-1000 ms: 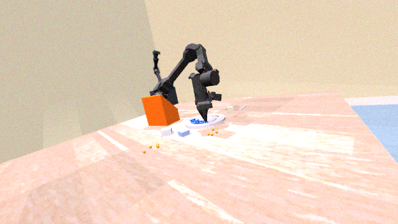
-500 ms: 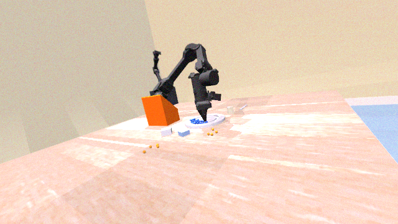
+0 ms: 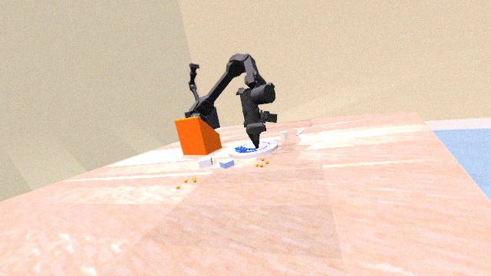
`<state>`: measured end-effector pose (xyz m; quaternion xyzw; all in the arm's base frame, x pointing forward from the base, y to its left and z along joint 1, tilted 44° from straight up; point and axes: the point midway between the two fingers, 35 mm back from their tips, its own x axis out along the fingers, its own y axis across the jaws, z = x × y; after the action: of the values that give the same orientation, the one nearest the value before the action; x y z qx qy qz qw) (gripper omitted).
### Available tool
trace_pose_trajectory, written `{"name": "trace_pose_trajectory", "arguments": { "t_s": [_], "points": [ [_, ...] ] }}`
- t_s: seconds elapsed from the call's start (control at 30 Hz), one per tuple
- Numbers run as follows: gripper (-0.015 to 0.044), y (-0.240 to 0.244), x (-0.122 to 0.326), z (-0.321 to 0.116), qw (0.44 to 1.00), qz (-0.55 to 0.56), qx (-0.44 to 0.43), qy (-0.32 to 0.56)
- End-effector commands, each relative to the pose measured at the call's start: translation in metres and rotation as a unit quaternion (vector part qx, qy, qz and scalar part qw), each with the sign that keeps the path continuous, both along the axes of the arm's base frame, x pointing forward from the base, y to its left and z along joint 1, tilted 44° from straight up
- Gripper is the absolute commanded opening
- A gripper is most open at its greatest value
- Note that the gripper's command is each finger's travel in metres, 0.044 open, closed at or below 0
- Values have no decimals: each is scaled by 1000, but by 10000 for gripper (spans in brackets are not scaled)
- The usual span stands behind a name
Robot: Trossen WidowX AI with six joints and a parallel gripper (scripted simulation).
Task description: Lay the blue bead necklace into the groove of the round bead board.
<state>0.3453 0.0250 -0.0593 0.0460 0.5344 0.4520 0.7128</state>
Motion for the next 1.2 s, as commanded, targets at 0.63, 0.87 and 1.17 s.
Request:
{"name": "trace_pose_trajectory", "arguments": {
  "t_s": [0.63,0.87,1.17],
  "points": [
    [105,3,5,-2,1000,0,-1,-2],
    [289,3,5,-2,1000,0,-1,-2],
    [440,0,4,2,1000,-3,1,-1]
  ]
}}
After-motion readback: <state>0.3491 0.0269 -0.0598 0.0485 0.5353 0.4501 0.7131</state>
